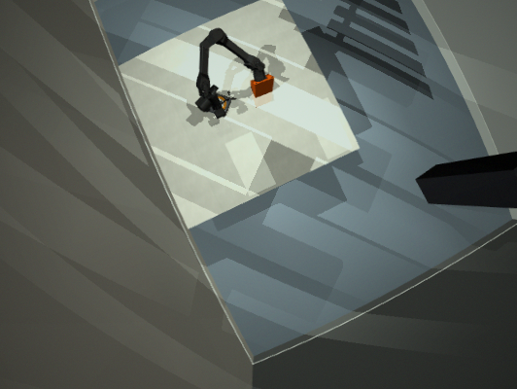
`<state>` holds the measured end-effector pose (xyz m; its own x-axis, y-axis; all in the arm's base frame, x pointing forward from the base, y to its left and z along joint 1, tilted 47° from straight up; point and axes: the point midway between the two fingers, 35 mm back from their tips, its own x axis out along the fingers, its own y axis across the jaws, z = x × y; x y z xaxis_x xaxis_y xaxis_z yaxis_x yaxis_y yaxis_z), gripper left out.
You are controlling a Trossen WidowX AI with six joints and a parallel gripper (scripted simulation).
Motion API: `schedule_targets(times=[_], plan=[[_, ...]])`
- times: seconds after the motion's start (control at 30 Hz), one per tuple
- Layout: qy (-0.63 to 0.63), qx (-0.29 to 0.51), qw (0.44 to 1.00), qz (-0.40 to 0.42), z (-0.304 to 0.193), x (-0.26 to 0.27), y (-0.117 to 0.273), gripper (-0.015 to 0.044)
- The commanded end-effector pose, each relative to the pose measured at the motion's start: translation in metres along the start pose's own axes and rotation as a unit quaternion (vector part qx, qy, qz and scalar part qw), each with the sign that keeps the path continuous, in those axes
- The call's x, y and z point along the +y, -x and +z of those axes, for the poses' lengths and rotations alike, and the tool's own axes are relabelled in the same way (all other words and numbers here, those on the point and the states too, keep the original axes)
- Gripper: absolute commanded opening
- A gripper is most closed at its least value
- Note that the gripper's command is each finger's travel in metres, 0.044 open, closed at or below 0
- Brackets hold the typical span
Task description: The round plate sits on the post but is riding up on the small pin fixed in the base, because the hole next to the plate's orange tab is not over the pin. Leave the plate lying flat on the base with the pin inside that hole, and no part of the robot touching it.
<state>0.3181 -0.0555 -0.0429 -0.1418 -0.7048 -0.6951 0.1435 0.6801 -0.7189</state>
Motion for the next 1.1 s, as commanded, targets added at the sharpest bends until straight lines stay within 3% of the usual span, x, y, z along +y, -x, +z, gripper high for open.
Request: schedule_targets(times=[0.0, 1.07], plan=[[0.006, 0.008, 1.000, -0.005, -0.005, -0.002, -0.026, 0.0000], [0.005, 0.008, 1.000, -0.007, 0.023, -0.021, -0.037, 0.0000]])
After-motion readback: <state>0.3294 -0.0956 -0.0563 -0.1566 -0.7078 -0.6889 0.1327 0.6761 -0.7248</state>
